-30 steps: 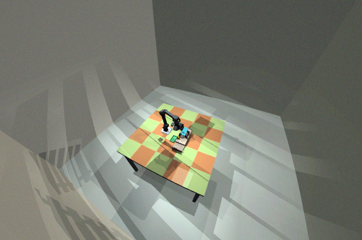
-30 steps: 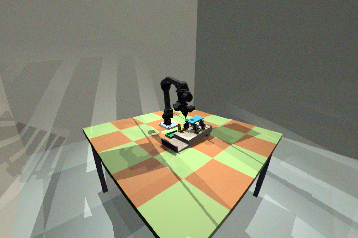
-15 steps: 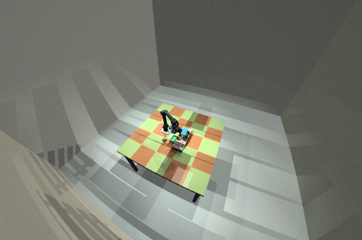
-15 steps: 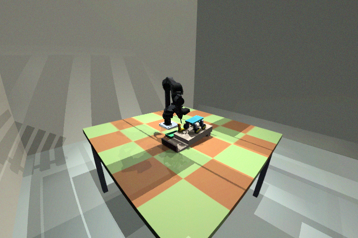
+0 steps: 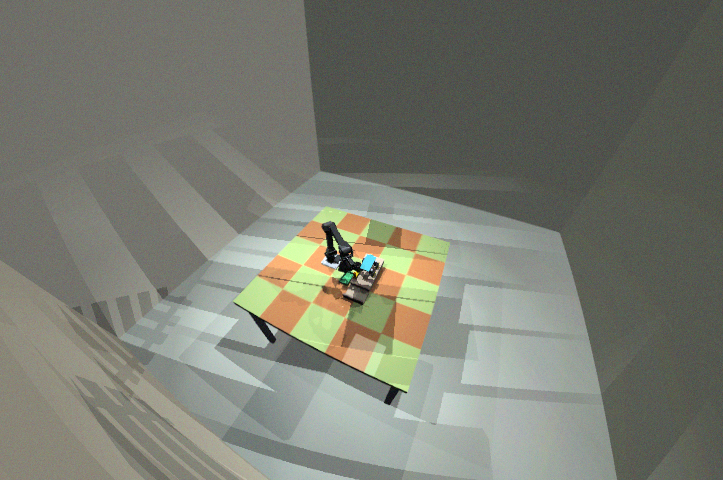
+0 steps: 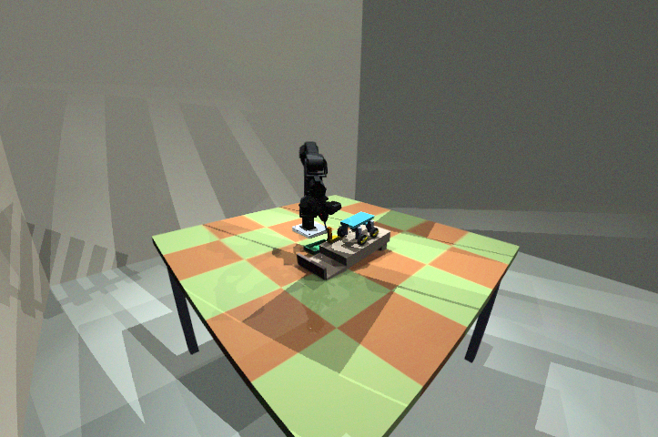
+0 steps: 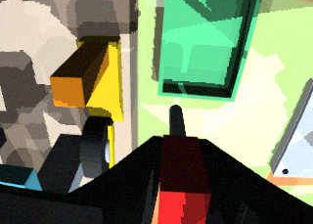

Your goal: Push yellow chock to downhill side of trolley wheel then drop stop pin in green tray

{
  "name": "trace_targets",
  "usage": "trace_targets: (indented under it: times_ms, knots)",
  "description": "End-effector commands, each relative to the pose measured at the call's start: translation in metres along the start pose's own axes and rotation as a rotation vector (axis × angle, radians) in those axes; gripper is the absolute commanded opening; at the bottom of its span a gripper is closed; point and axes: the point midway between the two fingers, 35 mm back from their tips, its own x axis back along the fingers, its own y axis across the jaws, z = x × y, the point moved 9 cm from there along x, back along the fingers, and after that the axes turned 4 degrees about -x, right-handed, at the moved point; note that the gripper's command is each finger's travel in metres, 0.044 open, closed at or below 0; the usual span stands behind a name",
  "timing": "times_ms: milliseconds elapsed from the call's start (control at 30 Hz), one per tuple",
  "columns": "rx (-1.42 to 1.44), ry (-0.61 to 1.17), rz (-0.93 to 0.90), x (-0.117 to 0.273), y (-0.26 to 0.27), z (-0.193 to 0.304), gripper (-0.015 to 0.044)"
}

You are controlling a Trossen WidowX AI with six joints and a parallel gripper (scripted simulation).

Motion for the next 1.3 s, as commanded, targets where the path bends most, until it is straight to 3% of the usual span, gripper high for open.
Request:
trace_targets:
  times_ms: [0, 1267]
  knots:
    - [-0.03, -0.012, -0.005, 0.002, 0.0, -0.001, 0.0]
    - [-1.161, -0.181, -0.153, -0.002, -0.003, 0.025, 0.0]
